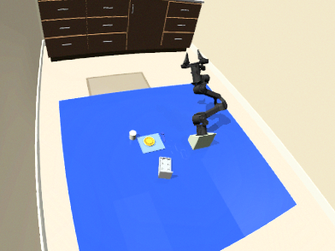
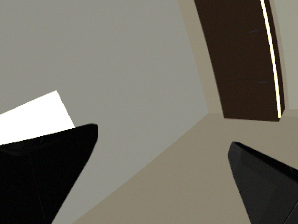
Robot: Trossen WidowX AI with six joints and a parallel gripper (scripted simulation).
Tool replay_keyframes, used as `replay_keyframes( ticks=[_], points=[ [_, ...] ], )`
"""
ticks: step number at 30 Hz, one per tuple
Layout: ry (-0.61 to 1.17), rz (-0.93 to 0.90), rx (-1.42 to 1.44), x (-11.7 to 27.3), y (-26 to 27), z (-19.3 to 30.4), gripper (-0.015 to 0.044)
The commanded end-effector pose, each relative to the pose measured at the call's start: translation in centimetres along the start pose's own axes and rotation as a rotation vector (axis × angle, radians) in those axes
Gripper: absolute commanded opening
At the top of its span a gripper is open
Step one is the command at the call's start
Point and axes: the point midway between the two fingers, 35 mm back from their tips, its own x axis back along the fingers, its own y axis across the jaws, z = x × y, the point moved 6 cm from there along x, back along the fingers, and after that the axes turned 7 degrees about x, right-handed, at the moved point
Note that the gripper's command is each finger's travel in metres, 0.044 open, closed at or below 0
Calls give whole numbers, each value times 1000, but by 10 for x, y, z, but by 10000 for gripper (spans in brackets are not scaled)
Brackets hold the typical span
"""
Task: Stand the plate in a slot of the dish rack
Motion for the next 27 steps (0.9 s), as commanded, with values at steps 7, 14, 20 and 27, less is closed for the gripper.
replay_keyframes(
  ticks=[7, 14, 20, 27],
  points=[
    [124, 29, -11, -5, -4, 30, 400],
    [349, 78, 2, -6, -12, 83, 400],
    [528, 116, 31, 0, -20, 125, 400],
    [724, 197, 51, 12, -31, 168, 400]
  ],
)
